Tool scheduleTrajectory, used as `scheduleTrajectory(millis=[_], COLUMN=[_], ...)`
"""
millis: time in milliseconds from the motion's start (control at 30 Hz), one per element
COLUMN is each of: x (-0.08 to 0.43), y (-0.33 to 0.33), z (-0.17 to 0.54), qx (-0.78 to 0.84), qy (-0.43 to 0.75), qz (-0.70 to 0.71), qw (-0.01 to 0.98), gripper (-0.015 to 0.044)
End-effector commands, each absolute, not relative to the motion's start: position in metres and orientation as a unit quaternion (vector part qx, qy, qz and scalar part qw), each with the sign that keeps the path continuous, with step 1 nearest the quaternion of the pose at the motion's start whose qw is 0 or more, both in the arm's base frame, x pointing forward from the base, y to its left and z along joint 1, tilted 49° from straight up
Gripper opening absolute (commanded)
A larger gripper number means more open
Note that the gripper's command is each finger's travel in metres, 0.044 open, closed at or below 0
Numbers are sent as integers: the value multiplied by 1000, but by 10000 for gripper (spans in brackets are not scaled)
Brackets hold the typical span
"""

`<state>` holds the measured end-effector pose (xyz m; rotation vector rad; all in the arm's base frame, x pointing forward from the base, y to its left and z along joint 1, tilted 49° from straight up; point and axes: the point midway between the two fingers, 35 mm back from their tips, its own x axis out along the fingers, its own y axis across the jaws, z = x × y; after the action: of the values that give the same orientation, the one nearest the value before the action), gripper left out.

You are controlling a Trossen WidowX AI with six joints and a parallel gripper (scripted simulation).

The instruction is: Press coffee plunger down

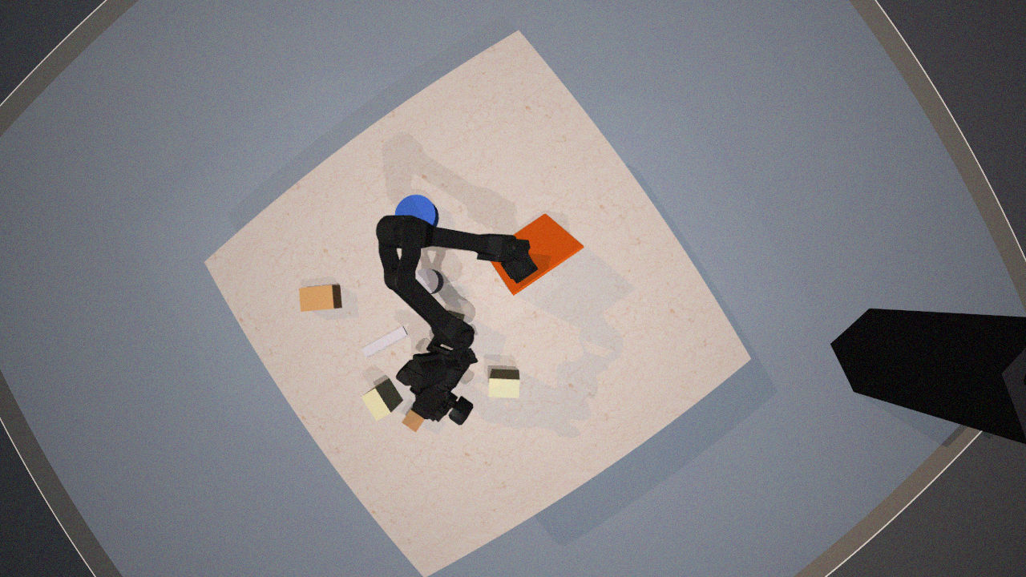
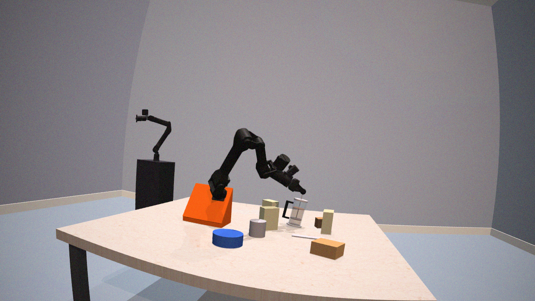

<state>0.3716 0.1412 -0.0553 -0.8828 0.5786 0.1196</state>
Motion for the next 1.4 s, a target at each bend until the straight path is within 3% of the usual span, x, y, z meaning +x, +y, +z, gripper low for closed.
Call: scheduleTrajectory(millis=[0, 1367], x=[371, 377], y=[130, 134], z=[-65, -67], qx=[-430, -430], qy=[294, 294], qz=[47, 47], qw=[852, 853], gripper=[125, 125])
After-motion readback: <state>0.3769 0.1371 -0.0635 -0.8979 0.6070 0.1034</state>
